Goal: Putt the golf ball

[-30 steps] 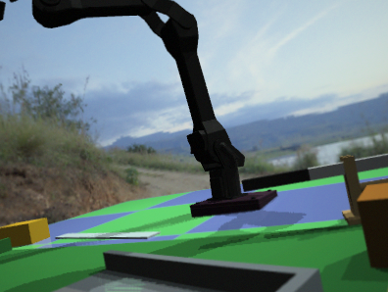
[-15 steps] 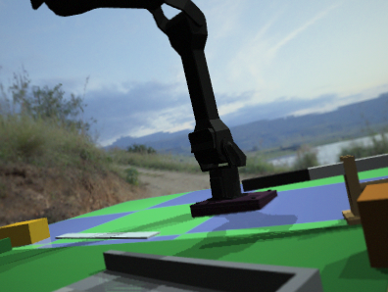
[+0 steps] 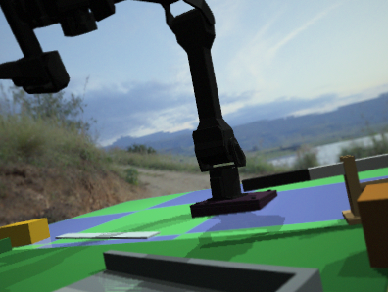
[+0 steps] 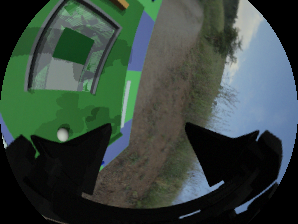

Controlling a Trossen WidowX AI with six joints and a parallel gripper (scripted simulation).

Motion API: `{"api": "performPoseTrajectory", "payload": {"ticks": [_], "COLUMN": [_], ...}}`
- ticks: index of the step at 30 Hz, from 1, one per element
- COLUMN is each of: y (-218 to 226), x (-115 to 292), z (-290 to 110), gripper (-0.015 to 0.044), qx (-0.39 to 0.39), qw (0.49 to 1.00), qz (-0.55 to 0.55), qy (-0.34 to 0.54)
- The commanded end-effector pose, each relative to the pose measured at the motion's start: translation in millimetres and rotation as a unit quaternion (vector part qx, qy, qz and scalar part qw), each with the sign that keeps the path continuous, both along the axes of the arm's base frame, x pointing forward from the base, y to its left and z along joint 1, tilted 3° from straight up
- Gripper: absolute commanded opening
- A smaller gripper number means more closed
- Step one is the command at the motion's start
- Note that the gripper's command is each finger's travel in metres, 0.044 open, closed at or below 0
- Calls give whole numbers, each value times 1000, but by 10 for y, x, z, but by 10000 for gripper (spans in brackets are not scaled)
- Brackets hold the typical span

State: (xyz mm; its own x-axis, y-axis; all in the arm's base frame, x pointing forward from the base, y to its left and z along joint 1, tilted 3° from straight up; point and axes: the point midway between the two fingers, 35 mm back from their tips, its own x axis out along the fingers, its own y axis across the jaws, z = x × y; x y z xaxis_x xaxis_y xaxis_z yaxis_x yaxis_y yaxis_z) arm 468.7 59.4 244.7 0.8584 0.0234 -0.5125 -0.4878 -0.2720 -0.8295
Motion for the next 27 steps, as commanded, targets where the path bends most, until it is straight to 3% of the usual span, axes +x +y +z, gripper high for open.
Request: {"api": "performPoseTrajectory", "payload": {"ticks": [1, 8, 16, 27], "y": [487, 1025, 1390, 1345], "x": [-430, -1316, -2491, -2629], "z": [-450, -991, -1279, -1301], "gripper": [440, 440, 440, 440], "qx": [43, 87, 97, 95], "qw": [990, 941, 842, 832], "qz": [56, 107, 107, 104], "qy": [118, 310, 520, 536]}}
